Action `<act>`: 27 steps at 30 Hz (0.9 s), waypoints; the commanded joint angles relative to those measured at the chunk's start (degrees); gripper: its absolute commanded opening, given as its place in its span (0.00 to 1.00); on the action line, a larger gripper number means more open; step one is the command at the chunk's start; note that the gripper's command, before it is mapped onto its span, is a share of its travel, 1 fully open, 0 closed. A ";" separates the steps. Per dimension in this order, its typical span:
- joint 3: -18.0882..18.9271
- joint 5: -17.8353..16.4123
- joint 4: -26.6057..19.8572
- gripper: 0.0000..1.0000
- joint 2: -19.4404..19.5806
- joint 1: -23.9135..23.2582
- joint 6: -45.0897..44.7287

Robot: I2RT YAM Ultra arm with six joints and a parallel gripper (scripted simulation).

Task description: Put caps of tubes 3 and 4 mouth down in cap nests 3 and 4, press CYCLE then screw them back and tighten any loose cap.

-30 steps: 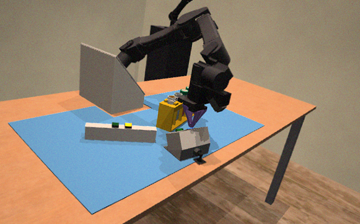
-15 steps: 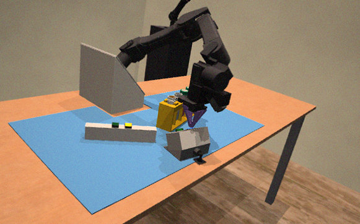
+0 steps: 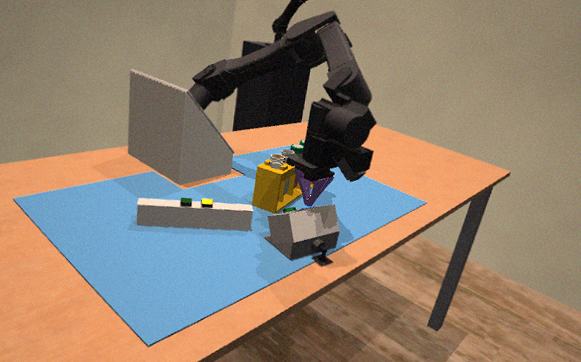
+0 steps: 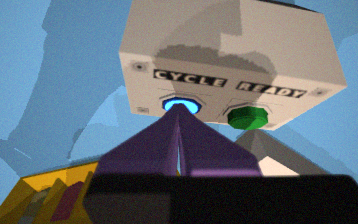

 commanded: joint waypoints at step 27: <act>5.13 0.72 -8.37 0.00 -0.70 -3.43 -4.01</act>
